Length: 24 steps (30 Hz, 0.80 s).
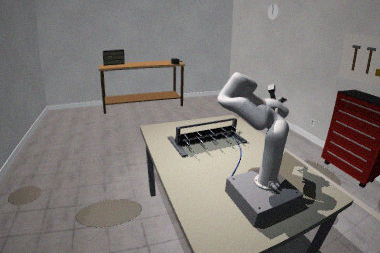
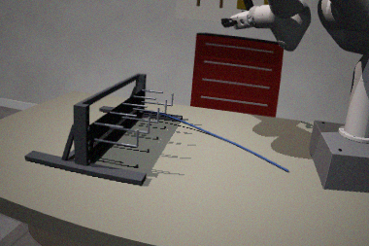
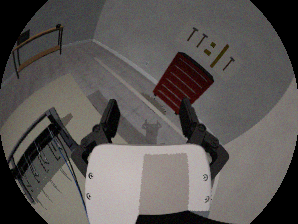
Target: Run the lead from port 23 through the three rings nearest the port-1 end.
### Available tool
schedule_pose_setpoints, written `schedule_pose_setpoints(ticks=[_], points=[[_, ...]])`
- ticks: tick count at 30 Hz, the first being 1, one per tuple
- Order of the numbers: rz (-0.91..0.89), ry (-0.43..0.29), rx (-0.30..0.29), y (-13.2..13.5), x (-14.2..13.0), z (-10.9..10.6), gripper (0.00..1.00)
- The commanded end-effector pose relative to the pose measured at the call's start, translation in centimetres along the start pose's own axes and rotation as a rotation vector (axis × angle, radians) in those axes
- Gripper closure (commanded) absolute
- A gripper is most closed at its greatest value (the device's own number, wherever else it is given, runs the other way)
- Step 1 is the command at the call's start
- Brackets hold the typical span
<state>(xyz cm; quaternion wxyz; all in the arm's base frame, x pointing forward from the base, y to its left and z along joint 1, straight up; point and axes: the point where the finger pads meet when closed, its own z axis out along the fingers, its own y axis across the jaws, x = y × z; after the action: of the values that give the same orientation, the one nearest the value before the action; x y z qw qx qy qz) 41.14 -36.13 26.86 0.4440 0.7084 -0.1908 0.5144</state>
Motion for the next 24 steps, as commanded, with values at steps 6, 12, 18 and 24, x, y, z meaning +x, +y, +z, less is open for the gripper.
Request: schedule_pose_setpoints(ticks=[6,12,18,24], points=[[0.156,-0.100,-0.056,-0.5,3.2,-2.0,0.00],[0.250,-0.185,-0.053,-1.3,3.2,-3.5,0.00],[0.298,-0.240,-0.045,-2.0,2.9,-4.3,0.00],[0.385,-0.372,-0.014,-3.8,1.3,-6.3,0.00]])
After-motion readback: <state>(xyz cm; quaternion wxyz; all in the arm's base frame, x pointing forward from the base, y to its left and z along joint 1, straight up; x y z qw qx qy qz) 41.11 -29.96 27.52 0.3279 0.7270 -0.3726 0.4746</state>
